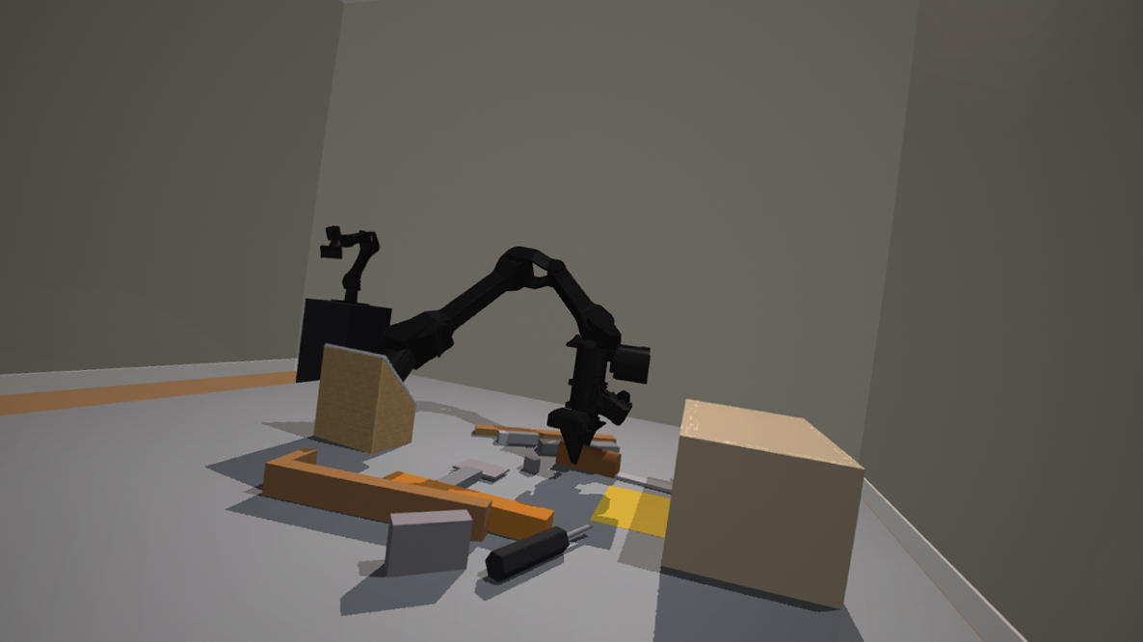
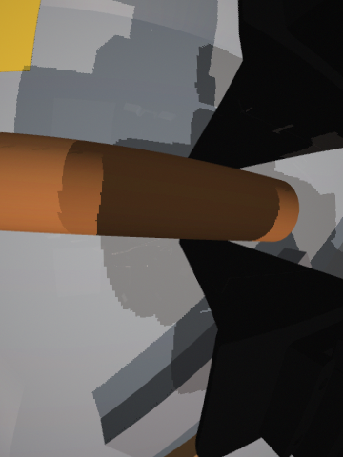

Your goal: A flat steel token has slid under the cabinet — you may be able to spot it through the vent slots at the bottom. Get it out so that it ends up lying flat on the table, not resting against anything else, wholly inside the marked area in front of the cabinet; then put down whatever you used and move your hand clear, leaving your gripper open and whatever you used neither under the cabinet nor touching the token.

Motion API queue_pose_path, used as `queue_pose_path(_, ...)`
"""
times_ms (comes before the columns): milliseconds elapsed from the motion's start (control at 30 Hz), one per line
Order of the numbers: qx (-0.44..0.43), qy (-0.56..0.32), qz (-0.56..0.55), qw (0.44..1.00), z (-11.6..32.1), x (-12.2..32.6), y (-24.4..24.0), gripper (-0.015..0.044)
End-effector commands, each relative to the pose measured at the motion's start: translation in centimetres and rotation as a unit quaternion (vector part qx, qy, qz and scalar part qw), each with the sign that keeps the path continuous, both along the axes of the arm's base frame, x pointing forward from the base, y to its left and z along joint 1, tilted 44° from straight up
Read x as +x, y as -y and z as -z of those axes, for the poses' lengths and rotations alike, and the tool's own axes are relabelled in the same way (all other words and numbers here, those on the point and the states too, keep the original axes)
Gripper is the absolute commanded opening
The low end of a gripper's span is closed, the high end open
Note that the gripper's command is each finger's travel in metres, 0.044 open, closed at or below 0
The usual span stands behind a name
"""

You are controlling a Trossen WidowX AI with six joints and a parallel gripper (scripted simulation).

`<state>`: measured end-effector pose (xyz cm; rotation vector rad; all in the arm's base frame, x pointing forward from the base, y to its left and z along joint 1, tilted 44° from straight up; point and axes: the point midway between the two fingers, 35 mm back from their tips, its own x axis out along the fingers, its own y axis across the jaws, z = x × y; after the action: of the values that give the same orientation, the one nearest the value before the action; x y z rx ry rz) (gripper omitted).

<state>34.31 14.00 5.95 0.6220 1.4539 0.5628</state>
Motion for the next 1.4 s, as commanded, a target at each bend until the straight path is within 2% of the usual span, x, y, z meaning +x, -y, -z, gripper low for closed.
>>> queue_pose_path(0,0.002,0.003,-0.002,1.0,-0.1,0.5,0.0,0.0)
queue_pose_path(1367,0.002,0.004,-0.002,1.0,-0.3,4.5,0.1,0.0)
